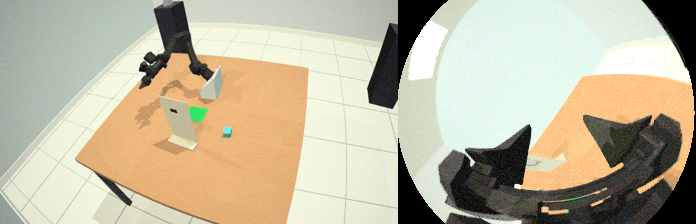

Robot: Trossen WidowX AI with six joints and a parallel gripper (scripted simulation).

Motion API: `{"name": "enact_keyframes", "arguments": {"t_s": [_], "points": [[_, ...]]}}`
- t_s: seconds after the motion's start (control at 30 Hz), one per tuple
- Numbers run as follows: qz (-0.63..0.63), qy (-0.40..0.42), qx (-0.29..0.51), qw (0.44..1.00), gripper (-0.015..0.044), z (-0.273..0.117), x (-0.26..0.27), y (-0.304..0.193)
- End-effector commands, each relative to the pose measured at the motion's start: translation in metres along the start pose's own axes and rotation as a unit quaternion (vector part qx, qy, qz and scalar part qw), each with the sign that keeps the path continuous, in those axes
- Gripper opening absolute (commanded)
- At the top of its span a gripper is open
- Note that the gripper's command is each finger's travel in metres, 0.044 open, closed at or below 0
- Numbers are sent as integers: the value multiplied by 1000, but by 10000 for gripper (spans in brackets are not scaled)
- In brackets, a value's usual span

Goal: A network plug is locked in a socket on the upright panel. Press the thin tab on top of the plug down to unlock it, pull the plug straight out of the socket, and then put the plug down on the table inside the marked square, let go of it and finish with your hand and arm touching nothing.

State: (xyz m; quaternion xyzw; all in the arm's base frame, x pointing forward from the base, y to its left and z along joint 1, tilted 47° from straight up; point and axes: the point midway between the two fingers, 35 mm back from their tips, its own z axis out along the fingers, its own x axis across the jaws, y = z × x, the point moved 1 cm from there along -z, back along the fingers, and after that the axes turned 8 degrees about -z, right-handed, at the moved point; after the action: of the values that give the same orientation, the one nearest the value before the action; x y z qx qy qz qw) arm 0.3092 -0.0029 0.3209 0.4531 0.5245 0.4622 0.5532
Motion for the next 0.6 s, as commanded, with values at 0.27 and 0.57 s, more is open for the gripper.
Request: {"name": "enact_keyframes", "arguments": {"t_s": [0.27, 0.57], "points": [[49, 19, 7, 999, 164, 23, 23, -27], [107, 40, 17, 993, 156, 40, 55, -62]]}}
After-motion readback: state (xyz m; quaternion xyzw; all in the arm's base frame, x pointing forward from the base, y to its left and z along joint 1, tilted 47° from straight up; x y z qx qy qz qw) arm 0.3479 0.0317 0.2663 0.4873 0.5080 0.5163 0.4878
